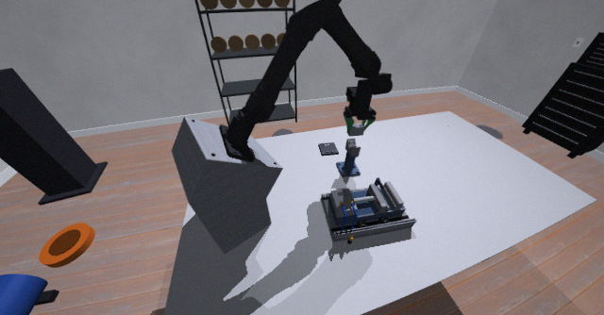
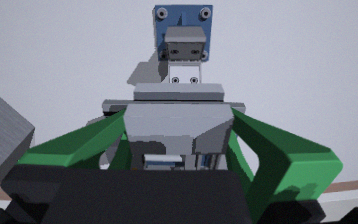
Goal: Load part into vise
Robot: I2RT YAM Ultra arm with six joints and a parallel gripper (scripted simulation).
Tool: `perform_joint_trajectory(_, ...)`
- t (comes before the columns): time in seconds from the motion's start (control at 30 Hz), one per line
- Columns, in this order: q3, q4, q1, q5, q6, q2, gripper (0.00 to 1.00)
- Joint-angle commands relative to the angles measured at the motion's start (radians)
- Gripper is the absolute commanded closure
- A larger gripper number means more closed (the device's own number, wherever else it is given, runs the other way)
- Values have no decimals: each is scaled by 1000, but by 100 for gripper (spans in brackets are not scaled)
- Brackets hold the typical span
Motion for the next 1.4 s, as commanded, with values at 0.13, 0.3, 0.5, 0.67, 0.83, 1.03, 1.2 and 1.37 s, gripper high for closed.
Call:
perform_joint_trajectory(0.13,-20,5,-19,-18,-15,-47,100)
perform_joint_trajectory(0.3,-4,-1,-19,-18,-15,-48,100)
perform_joint_trajectory(0.5,-4,-1,-19,-18,-14,-48,100)
perform_joint_trajectory(0.67,-4,-1,-19,-18,-14,-48,100)
perform_joint_trajectory(0.83,-4,-1,-19,-18,-14,-48,100)
perform_joint_trajectory(1.03,-4,-1,-19,-18,-14,-48,100)
perform_joint_trajectory(1.2,-4,-1,-19,-18,-14,-48,100)
perform_joint_trajectory(1.37,-4,-1,-19,-18,-14,-48,100)
